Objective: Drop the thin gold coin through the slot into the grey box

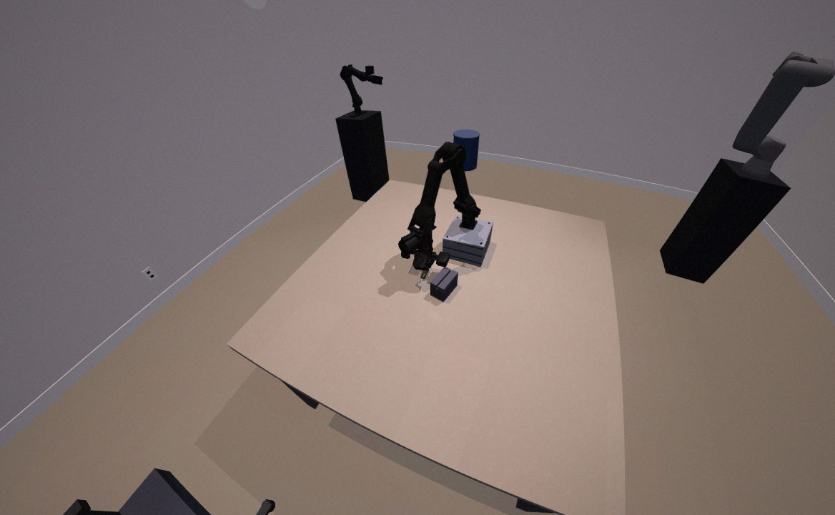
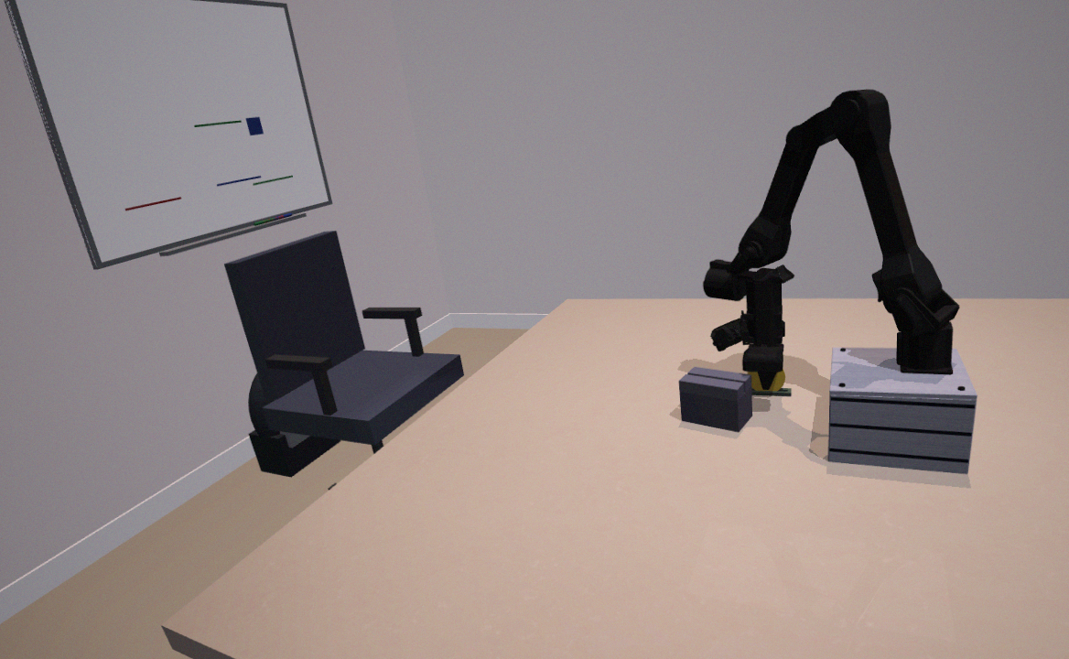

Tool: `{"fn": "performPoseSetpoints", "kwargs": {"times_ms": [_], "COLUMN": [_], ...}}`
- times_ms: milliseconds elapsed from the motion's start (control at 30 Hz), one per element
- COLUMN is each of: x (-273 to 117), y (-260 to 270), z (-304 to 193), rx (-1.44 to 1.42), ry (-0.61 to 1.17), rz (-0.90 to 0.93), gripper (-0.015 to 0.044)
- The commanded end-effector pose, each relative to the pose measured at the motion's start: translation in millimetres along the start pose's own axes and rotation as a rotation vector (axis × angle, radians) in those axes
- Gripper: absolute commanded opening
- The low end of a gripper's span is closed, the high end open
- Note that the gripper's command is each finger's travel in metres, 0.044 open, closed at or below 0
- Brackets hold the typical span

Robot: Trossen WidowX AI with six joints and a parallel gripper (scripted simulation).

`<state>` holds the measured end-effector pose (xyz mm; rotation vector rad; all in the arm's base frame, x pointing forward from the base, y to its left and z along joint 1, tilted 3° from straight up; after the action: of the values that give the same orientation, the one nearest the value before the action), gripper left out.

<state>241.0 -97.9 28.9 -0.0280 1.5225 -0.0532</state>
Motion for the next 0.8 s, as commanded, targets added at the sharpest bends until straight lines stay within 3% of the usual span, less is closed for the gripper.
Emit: {"fn": "performPoseSetpoints", "kwargs": {"times_ms": [0,767], "x": [0.6,-37.1], "y": [-0.1,-1.7], "z": [-0.2,4.6], "rx": [-0.005,-0.005], "ry": [0.0,0.0], "rz": [-0.002,-0.002], "gripper": [0.0,0.0]}}
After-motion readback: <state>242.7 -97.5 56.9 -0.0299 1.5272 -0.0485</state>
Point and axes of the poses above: the point midway between the two fingers, 35 mm back from their tips, its own x axis out along the fingers, its own y axis across the jaws, z = x × y, the point moved 8 cm from there along -x, back along the fingers, and after that the axes turned 7 degrees about x, right-handed, at the moved point
